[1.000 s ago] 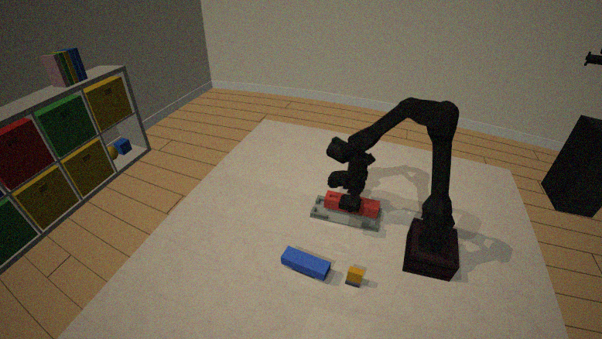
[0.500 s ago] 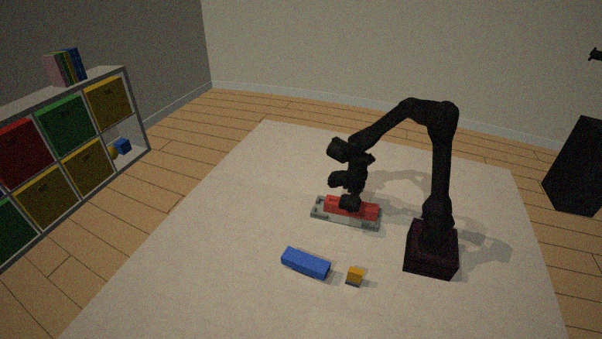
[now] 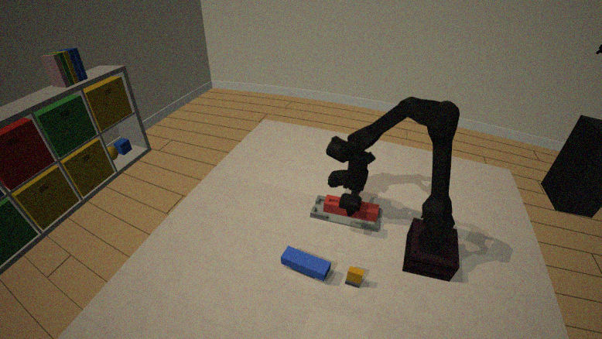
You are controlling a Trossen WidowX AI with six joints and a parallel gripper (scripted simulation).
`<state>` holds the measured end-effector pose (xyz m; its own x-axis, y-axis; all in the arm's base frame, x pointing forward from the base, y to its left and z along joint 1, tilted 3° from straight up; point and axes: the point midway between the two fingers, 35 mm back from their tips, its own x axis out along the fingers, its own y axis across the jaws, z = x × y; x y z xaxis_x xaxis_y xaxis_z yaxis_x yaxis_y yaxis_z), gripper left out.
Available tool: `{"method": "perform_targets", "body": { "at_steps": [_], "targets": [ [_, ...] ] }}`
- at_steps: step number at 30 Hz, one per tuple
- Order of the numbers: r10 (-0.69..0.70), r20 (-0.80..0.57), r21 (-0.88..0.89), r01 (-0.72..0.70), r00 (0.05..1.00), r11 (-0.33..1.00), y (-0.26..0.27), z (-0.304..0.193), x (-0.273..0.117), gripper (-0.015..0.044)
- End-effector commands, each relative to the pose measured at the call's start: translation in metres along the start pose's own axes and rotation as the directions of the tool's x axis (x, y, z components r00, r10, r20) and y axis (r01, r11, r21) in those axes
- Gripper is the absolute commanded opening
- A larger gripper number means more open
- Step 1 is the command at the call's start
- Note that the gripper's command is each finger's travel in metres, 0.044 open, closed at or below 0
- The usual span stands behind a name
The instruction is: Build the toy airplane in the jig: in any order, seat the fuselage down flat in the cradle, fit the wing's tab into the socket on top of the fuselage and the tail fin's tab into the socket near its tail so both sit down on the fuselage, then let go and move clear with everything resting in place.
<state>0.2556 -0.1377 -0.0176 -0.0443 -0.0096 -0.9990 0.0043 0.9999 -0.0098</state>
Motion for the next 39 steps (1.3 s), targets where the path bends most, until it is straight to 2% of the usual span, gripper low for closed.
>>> {"method": "perform_targets", "body": {
  "at_steps": [1, 4, 6, 13, 17, 24, 32, 39],
  "targets": [
    [-0.008, 0.013, -0.001, 0.008, 1.0, 1.0, -0.003, 0.006, -0.039, 0.044],
    [-0.009, 0.012, -0.004, 0.009, 1.0, 1.0, -0.001, 0.003, -0.09, 0.044],
    [-0.009, 0.011, -0.005, 0.009, 1.0, 1.0, 0.0, 0.001, -0.102, 0.044],
    [-0.009, 0.012, 0.006, 0.009, 1.0, 1.0, -0.002, 0.006, -0.102, 0.044],
    [-0.009, 0.012, 0.13, 0.007, 1.0, 0.992, -0.003, 0.008, -0.101, 0.044],
    [-0.01, 0.013, 0.129, 0.008, 1.0, 0.992, 0.006, 0.015, -0.101, 0.044],
    [0.0, 0.023, 0.127, -0.003, 1.0, 0.992, 0.108, 0.066, -0.1, 0.044],
    [0.014, 0.021, 0.128, -0.016, 1.0, 0.992, 0.222, 0.079, -0.095, 0.044]
  ]
}}
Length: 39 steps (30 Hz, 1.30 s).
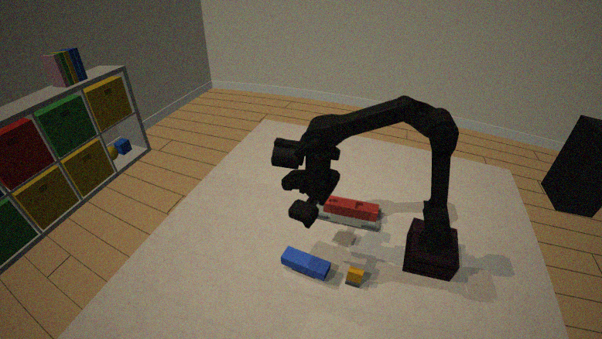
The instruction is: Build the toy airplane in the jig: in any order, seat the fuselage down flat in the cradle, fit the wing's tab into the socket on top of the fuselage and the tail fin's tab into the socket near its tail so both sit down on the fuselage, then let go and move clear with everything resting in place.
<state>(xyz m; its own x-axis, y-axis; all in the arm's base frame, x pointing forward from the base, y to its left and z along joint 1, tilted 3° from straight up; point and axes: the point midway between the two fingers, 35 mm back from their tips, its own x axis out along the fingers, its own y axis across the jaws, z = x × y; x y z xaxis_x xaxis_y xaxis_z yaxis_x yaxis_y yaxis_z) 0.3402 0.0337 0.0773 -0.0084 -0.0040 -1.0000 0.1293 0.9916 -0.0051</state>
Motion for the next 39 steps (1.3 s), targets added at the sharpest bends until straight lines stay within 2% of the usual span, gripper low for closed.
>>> {"method": "perform_targets", "body": {
  "at_steps": [1, 3, 10, 15, 39],
  "targets": [
    [0.008, -0.017, 0.004, -0.008, 1.0, 1.0, 0.067, -0.01, 0.006, 0.044],
    [0.01, -0.019, 0.004, -0.009, 1.0, 1.0, 0.087, -0.015, 0.007, 0.044],
    [0.01, -0.019, 0.004, -0.01, 1.0, 1.0, 0.09, -0.016, 0.01, 0.044],
    [0.01, -0.019, 0.004, -0.01, 1.0, 1.0, 0.09, -0.017, 0.051, 0.044],
    [0.01, -0.019, 0.004, -0.01, 1.0, 1.0, 0.09, -0.017, 0.083, 0.044]
  ]
}}
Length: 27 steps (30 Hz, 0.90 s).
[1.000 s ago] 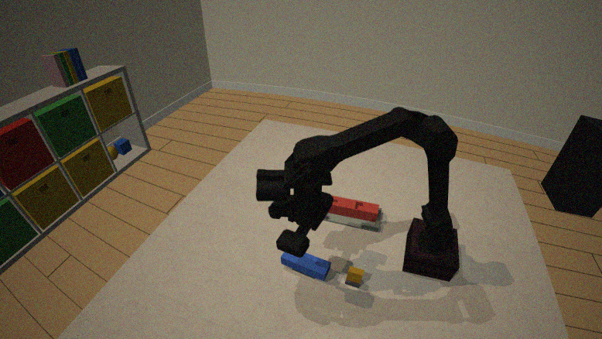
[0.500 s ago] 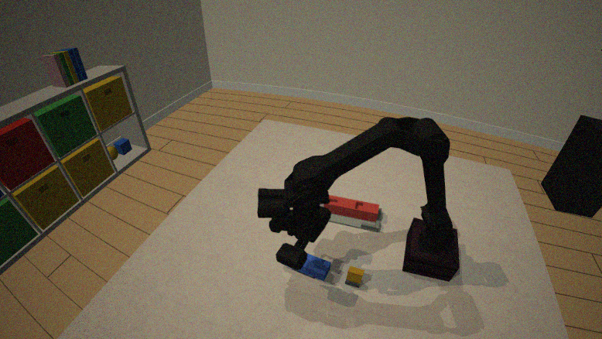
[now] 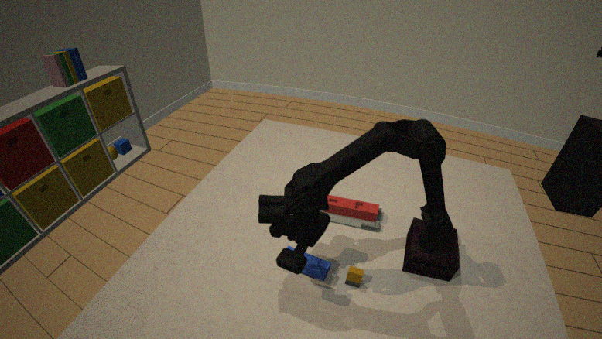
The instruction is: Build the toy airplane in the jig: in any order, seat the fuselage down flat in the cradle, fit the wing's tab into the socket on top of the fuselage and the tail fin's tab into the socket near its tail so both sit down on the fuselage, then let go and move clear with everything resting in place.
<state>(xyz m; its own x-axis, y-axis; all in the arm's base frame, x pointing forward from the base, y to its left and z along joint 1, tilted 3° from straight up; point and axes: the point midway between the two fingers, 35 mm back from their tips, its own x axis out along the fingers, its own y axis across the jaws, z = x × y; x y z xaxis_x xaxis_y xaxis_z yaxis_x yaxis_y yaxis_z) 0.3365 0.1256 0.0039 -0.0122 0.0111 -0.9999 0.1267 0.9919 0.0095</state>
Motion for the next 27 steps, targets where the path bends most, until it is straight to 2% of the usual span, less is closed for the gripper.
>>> {"method": "perform_targets", "body": {
  "at_steps": [1, 18, 27],
  "targets": [
    [-0.005, -0.014, 0.007, 0.005, 1.0, 1.0, -0.001, -0.002, 0.011, 0.044],
    [-0.005, -0.014, 0.007, 0.005, 1.0, 1.0, -0.001, -0.003, 0.036, 0.044],
    [-0.005, -0.014, 0.007, 0.005, 1.0, 1.0, -0.001, -0.003, 0.036, 0.0204]
  ]
}}
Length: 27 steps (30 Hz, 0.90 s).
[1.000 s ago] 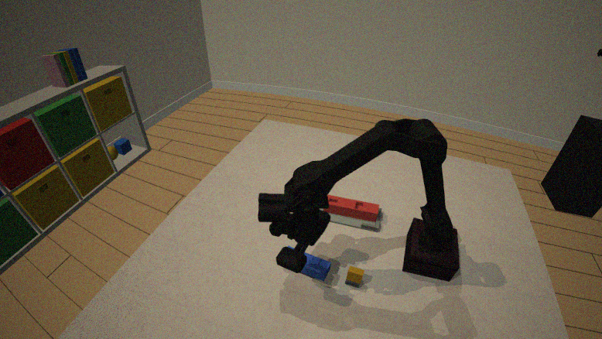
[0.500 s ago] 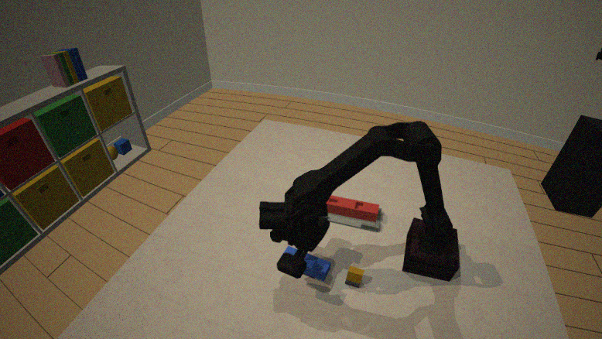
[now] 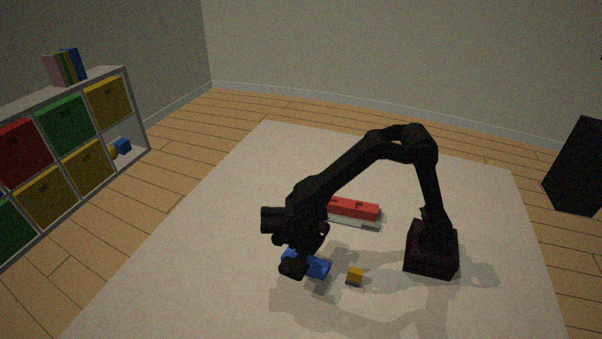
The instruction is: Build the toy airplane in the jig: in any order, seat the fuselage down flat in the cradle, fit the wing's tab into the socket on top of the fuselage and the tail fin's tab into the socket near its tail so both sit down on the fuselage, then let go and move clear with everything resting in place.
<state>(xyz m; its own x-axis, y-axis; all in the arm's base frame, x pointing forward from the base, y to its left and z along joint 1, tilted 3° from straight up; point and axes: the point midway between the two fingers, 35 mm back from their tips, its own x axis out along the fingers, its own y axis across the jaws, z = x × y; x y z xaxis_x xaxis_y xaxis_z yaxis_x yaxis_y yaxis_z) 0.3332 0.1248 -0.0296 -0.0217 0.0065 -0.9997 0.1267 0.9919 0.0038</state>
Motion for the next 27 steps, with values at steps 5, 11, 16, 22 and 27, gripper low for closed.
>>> {"method": "perform_targets", "body": {
  "at_steps": [5, 11, 16, 22, 27],
  "targets": [
    [0.001, -0.005, 0.007, -0.001, 1.0, 1.0, 0.0, -0.001, 0.002, 0.0151],
    [0.0, -0.005, 0.005, 0.0, 1.0, 1.0, 0.001, 0.0, 0.0, 0.0032],
    [-0.004, -0.005, -0.001, 0.004, 1.0, 1.0, 0.002, 0.001, -0.008, 0.0],
    [-0.001, -0.004, -0.008, 0.001, 1.0, 1.0, 0.003, 0.004, -0.025, 0.0],
    [0.001, -0.002, -0.015, -0.001, 1.0, 1.0, 0.004, 0.005, -0.041, 0.0]
  ]
}}
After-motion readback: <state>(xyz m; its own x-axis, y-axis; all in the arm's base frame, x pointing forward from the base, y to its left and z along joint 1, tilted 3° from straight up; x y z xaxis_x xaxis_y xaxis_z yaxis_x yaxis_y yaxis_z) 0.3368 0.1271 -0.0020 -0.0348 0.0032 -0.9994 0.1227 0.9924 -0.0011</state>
